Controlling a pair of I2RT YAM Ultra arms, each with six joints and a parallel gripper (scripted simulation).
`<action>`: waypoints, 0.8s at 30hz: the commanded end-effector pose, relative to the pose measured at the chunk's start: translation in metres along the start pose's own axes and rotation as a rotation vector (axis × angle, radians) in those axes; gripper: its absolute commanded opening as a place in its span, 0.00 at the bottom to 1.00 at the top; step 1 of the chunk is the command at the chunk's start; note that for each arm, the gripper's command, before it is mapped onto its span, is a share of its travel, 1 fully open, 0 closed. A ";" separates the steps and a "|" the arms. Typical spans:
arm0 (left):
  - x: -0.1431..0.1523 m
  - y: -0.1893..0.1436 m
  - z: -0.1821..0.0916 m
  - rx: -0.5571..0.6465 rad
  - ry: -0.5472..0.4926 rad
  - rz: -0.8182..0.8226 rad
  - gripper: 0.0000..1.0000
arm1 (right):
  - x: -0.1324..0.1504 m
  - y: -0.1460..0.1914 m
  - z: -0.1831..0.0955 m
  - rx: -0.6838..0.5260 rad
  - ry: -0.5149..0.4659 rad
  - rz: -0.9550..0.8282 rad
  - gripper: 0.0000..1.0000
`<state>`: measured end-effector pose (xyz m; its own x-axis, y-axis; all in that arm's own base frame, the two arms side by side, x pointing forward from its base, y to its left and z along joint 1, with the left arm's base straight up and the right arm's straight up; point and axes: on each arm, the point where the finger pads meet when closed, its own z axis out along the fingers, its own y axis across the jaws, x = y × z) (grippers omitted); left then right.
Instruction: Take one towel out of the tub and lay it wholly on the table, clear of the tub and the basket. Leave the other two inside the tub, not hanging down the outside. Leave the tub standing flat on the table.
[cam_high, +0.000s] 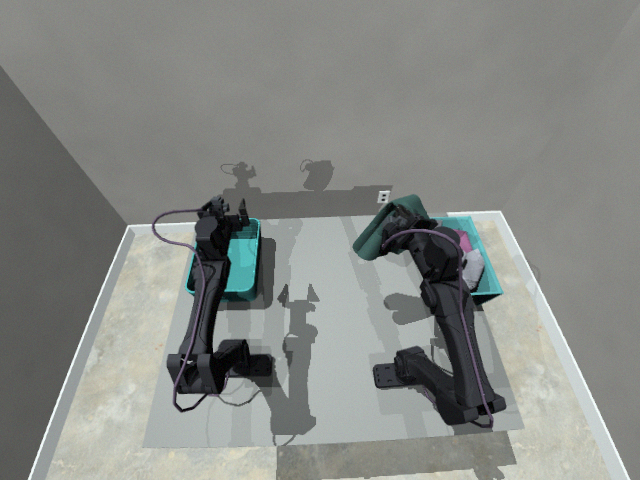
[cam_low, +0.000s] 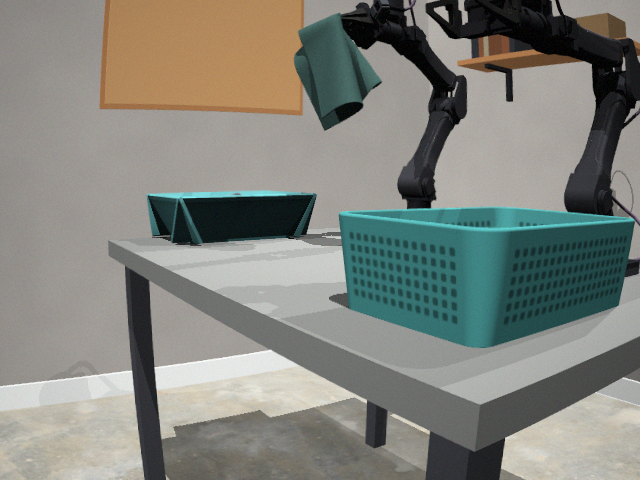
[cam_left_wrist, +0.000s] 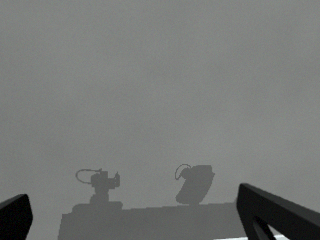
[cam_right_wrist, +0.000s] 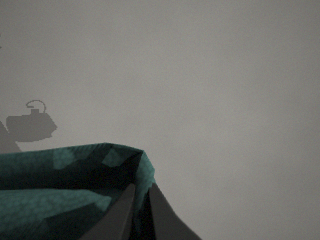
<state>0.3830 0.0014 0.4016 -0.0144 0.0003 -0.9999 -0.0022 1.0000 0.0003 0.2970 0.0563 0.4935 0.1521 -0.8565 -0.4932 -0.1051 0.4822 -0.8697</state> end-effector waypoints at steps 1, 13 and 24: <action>-0.006 0.000 -0.002 0.002 -0.014 0.000 1.00 | -0.013 -0.015 -0.017 0.044 -0.028 0.016 0.01; -0.006 0.000 -0.002 0.002 -0.014 0.000 1.00 | -0.037 0.002 -0.038 0.039 -0.025 0.026 0.01; -0.006 0.000 -0.002 0.002 -0.014 0.000 1.00 | -0.058 0.013 -0.051 0.042 -0.027 0.040 0.01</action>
<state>0.3830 0.0014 0.4016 -0.0144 0.0003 -0.9999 -0.0022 1.0000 0.0003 0.2492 0.1175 0.4957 0.2221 -0.8421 -0.4914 -0.1390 0.4715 -0.8708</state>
